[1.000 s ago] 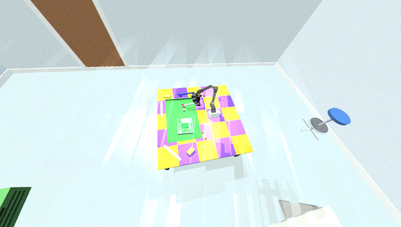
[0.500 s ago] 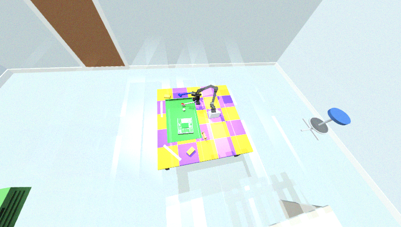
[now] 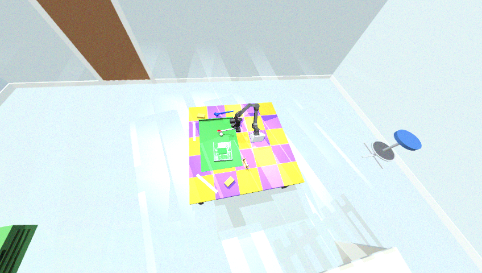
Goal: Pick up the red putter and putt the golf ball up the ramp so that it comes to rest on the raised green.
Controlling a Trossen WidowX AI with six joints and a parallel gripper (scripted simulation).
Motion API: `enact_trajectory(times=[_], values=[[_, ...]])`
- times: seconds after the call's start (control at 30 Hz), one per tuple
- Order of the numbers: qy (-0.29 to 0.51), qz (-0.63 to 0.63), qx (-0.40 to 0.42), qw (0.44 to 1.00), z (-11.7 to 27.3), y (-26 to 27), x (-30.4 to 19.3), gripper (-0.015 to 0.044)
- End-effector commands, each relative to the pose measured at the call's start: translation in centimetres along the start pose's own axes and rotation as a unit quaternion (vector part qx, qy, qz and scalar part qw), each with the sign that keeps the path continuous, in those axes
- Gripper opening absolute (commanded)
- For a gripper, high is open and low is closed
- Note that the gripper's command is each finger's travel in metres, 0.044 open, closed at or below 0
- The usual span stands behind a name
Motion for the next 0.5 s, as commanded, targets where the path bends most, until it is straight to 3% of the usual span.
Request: enact_trajectory(times=[0.0, 0.2, 0.47], values=[[-0.001, 0.004, -0.008, 1.0, 0.0, 3.6, -1.1, 0.0], [-0.002, 0.004, -0.008, 1.0, 0.8, 3.9, -1.1, 0.0], [-0.001, 0.005, -0.007, 1.0, 4.7, 4.0, -1.0, 0.0]])
Point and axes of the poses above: the point midway between the two fingers, 35 mm back from their tips, its own z axis back along the fingers, its own y axis across the jaws, x = y × z, the point moved 8 cm from there along z, back along the fingers, and after that the axes turned 2 degrees about -z, right-handed, at the moved point
